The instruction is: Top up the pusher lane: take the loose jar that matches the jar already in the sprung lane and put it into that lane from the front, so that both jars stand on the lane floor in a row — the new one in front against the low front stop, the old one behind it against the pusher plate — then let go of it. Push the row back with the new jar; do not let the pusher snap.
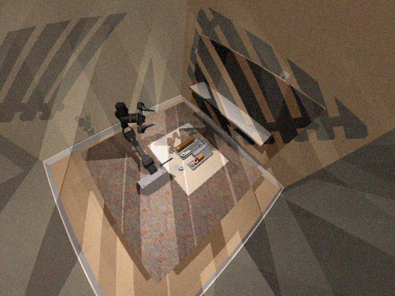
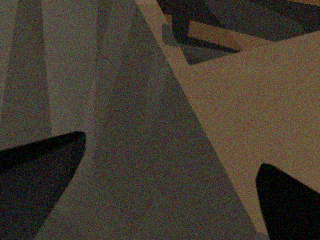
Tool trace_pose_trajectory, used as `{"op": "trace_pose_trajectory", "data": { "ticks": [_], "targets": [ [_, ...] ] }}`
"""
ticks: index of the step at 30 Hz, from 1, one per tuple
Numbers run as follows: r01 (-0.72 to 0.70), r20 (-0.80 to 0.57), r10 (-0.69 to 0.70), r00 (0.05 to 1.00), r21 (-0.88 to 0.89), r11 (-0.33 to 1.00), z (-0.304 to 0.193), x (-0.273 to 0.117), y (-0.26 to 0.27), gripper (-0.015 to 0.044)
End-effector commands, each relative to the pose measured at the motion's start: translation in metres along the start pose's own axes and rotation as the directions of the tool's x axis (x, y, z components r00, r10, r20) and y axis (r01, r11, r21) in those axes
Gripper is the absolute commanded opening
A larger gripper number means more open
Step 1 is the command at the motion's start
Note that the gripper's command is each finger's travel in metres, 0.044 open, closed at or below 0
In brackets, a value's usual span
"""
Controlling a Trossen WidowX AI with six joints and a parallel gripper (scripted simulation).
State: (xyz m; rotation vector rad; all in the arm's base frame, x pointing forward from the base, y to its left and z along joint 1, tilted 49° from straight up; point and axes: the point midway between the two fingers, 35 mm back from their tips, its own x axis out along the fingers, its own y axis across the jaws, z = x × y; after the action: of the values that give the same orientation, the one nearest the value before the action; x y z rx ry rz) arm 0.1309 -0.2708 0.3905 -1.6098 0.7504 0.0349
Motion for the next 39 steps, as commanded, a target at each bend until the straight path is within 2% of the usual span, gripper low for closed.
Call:
{"op": "trace_pose_trajectory", "data": {
  "ticks": [1,6,11,17,22,28,34,36,39],
  "targets": [
    [-0.003,0.007,0.003,1.000,0.011,1.000,0.000,0.002,0.001,0.0426],
    [-0.141,0.182,0.092,0.979,0.280,0.950,0.012,0.061,0.037,0.0440],
    [-0.375,0.377,0.197,0.905,0.491,0.786,0.044,0.121,0.079,0.0440],
    [-0.668,0.587,0.329,0.740,0.583,0.462,0.102,0.181,0.137,0.0440],
    [-0.822,0.714,0.430,0.552,0.552,0.138,0.159,0.210,0.188,0.0440],
    [-0.842,0.798,0.537,0.273,0.468,-0.268,0.233,0.218,0.252,0.0440],
    [-0.683,0.794,0.606,-0.040,0.422,-0.597,0.298,0.193,0.316,0.0440],
    [-0.657,0.788,0.611,-0.074,0.422,-0.624,0.304,0.188,0.323,0.0440],
    [-0.657,0.788,0.611,-0.075,0.422,-0.625,0.304,0.188,0.323,0.0440]
  ]
}}
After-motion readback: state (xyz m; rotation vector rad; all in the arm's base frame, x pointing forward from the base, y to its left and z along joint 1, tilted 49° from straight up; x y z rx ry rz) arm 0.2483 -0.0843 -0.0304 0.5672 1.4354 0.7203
